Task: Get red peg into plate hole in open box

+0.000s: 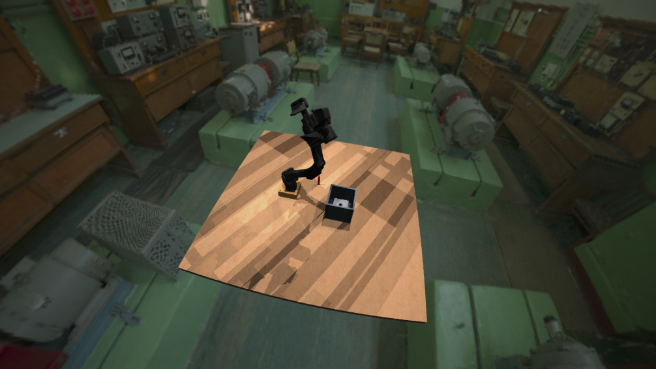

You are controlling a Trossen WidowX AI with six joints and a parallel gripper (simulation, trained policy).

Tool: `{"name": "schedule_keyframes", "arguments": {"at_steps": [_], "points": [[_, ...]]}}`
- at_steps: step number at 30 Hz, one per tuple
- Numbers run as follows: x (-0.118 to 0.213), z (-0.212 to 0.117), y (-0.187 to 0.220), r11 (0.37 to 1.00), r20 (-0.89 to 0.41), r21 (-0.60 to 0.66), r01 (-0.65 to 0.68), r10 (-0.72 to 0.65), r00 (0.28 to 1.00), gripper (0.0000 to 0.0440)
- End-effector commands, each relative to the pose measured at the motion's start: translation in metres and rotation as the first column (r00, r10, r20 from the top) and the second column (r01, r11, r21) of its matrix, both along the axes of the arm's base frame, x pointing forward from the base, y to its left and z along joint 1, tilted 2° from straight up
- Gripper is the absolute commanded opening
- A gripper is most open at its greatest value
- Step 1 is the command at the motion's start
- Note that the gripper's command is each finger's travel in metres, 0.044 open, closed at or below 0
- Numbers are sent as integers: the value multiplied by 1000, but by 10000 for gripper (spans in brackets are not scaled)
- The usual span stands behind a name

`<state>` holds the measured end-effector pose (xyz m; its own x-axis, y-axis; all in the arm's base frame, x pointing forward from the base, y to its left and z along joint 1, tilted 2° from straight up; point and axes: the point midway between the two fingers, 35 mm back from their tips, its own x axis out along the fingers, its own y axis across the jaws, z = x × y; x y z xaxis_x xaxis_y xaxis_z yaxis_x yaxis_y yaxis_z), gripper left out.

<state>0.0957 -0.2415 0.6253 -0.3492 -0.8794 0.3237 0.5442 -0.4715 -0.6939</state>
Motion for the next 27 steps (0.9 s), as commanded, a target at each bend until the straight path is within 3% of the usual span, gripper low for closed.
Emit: {"name": "schedule_keyframes", "arguments": {"at_steps": [1, 2, 14, 20, 27], "points": [[-7, 3, 2, 1000, 24, -23, 9, -9, 1000, 424], [-14, 5, 4, 999, 49, -46, 21, -19, 999, 440], [-102, 31, 44, 923, 305, -318, 214, -114, 945, 440], [-139, 39, 77, 834, 404, -451, 318, -127, 906, 440], [-175, 43, 124, 684, 488, -590, 428, -120, 865, 440]]}}
